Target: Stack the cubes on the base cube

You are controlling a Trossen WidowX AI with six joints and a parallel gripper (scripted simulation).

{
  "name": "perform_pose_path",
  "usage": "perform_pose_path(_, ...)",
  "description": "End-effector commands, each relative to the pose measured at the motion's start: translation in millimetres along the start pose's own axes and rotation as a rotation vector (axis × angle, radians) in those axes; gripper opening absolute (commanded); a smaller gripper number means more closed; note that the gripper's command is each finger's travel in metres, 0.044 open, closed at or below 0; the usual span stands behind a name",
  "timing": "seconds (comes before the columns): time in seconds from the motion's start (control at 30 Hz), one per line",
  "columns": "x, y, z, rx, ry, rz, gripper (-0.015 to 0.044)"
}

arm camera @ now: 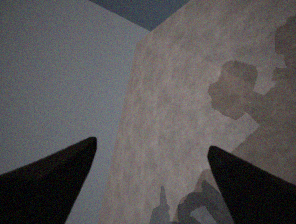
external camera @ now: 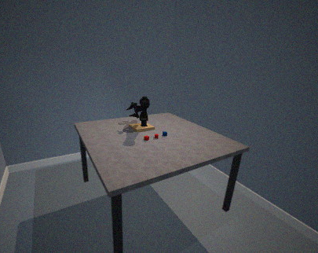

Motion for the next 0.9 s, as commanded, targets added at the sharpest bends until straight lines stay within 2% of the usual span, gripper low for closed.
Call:
perform_pose_path(0.0,0.5,-0.1,0.4,-0.003,-0.004,-0.003,0.0374)
perform_pose_path(0.13,10.9,-1.4,8.9,-0.057,-0.079,-0.063,0.0269)
perform_pose_path(0.87,51.0,-16.5,96.7,-0.321,-0.581,-0.558,0.0265)
Point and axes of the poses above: the point midway between the two fingers, 35 mm back from their tips, its own z axis back along the fingers, its own y axis across the jaws, x = y × z, the point moved 9 cm from there along z, back along the fingers, and after that the axes turned 9 degrees about -z, right-handed, at the moved point
